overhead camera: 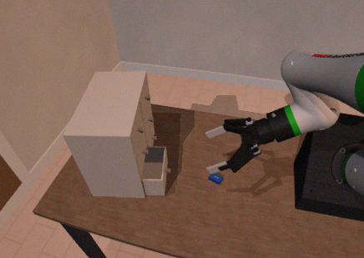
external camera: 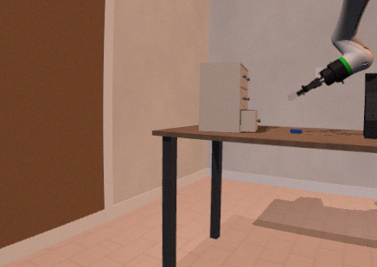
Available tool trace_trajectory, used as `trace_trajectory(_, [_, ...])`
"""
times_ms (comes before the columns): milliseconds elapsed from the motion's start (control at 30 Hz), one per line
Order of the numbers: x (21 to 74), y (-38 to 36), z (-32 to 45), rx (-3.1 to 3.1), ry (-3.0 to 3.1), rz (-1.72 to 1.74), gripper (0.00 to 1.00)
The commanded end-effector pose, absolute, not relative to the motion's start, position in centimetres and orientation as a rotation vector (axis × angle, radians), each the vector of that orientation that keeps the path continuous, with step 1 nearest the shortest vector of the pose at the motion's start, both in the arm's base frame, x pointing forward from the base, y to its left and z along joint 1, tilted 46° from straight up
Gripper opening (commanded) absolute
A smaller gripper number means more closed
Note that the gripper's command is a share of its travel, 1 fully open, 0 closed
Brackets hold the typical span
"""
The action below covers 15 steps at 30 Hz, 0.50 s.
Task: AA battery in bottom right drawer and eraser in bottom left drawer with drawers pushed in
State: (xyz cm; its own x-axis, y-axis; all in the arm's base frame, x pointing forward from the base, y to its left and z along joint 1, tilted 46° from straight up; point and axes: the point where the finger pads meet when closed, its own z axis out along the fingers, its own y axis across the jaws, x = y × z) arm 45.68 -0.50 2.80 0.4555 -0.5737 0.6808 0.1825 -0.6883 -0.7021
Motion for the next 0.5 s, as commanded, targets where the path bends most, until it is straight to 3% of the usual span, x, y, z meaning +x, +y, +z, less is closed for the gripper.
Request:
trace_trajectory(0, [45.75, -0.44, 2.75, -1.958, 0.329, -1.306, 1.0])
trace_trajectory(200, [45.79, -0.41, 2.72, -1.955, 0.332, -1.311, 1.0])
trace_trajectory(233, [45.79, -0.41, 2.72, -1.955, 0.332, -1.311, 0.0])
trace_trajectory(467, [45.79, -0.41, 2.72, -1.955, 0.332, -1.311, 0.0])
